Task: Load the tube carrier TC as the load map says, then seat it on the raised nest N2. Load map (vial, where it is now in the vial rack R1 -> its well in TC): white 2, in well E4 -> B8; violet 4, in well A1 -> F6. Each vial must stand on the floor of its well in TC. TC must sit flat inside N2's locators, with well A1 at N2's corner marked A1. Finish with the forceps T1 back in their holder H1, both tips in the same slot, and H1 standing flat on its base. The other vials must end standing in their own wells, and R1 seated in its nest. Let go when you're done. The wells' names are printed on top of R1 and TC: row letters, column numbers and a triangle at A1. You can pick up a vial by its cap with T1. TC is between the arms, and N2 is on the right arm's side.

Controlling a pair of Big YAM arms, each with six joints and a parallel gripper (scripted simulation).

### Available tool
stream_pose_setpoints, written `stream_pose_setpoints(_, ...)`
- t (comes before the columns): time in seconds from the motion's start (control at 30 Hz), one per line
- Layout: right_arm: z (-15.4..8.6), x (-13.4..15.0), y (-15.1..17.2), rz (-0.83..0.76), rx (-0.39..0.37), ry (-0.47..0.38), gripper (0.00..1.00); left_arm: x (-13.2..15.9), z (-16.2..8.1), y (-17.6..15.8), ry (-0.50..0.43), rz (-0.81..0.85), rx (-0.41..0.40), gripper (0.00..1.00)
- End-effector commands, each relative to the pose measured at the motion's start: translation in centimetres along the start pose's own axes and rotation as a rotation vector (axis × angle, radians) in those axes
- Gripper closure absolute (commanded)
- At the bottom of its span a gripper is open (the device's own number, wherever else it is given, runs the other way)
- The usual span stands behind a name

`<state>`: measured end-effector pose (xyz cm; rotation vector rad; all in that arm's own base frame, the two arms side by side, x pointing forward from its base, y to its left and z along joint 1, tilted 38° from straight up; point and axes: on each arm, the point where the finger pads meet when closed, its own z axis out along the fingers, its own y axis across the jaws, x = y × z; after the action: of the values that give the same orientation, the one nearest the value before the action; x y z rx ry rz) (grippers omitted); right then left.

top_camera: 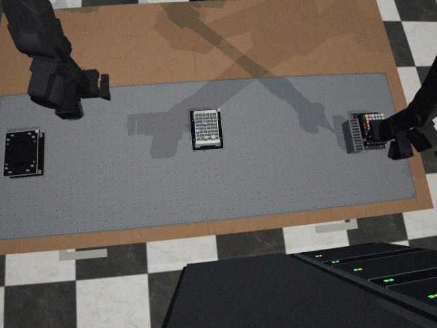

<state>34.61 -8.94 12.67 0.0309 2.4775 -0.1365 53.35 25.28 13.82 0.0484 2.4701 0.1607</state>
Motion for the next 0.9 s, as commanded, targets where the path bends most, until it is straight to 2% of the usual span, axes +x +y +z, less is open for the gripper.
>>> stream_pose_setpoints(0.0, -0.43, -0.91, -0.22, 0.002, 0.006, -0.017, 0.00, -2.15, 0.54, 0.03, -0.032, 0.014, -0.010, 0.93)
stream_pose_setpoints(0.87, -0.43, -0.91, -0.22, 0.002, 0.006, -0.017, 0.00, -2.08, 1.20, 0.00, -0.032, 0.014, -0.009, 0.93)
